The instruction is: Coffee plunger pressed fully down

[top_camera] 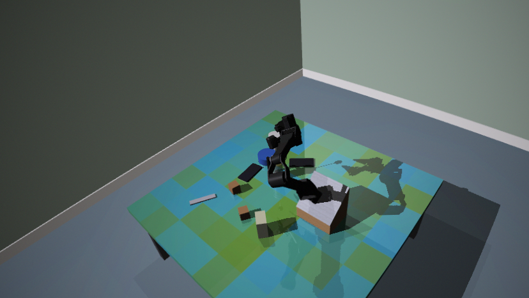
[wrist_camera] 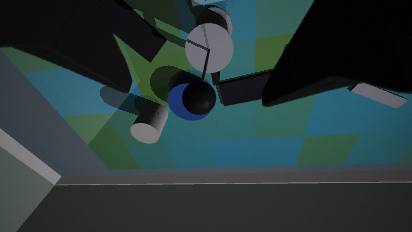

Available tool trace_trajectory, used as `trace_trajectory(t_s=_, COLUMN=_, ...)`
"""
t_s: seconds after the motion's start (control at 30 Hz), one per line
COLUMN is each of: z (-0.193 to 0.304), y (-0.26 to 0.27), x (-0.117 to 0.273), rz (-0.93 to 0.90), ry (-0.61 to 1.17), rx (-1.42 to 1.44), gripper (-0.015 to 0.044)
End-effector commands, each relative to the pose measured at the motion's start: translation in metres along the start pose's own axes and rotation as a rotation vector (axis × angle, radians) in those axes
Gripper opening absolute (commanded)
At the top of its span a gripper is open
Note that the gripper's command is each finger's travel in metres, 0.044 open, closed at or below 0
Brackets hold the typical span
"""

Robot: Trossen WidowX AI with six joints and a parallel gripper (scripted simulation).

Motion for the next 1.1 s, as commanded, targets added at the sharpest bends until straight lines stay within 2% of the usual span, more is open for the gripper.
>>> trace_trajectory(t_s=0.0, z=0.012, y=-0.001, x=-0.002, rz=0.012, ry=-0.016, rx=-0.031, gripper=0.044)
trace_trajectory(t_s=1.0, z=0.012, y=-0.001, x=-0.042, rz=0.009, ry=-0.018, rx=-0.03, gripper=0.044)
trace_trajectory(t_s=1.07, z=0.012, y=-0.001, x=-0.042, rz=0.009, ry=-0.018, rx=-0.03, gripper=0.0387)
Point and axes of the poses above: the point midway between the two fingers, 35 mm back from their tips, its own x axis back along the fingers, its own y axis across the jaws, z = x × y, the point moved 8 cm from there along x, back along the fingers, and after that the axes turned 12 degrees about -x, right-handed, at the moved point
